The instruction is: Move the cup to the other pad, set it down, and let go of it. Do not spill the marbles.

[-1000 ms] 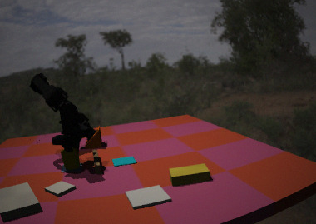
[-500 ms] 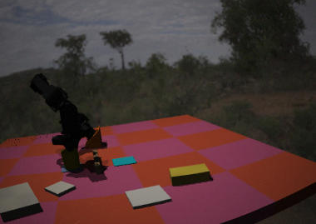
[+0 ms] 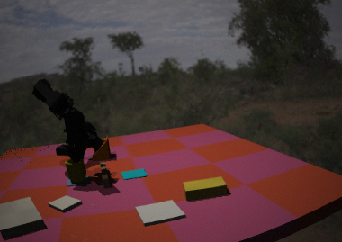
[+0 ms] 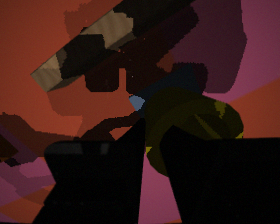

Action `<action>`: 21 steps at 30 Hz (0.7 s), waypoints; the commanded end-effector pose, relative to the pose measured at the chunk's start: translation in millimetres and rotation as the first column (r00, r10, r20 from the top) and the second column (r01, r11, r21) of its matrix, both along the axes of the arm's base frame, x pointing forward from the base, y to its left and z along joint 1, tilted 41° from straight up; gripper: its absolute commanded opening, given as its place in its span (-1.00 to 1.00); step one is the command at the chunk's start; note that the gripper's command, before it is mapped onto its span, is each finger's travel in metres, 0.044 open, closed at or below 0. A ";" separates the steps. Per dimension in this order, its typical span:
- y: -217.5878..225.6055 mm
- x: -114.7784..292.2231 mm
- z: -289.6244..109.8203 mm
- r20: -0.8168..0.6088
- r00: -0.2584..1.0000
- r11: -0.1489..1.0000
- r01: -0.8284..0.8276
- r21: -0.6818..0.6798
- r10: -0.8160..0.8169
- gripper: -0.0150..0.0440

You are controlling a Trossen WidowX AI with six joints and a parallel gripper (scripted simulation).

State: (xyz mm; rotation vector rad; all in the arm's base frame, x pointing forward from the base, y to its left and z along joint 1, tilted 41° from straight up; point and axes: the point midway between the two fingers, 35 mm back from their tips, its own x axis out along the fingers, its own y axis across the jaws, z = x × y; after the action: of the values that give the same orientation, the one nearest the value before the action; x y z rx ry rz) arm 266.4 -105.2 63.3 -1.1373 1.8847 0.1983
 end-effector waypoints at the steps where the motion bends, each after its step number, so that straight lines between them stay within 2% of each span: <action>1: 8.7 5.3 8.9 0.013 1.000 1.000 -0.004 0.002 0.004 -0.49; 14: 33.6 9.7 40.8 0.009 1.000 1.000 -0.008 -0.001 0.008 -0.49; 21: 31.8 8.4 40.2 0.001 1.000 1.000 -0.012 -0.006 0.012 -0.49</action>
State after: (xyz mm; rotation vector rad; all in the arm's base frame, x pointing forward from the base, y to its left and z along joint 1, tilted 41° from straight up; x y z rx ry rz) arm 274.8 -73.1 104.0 -1.1526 1.8791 0.1982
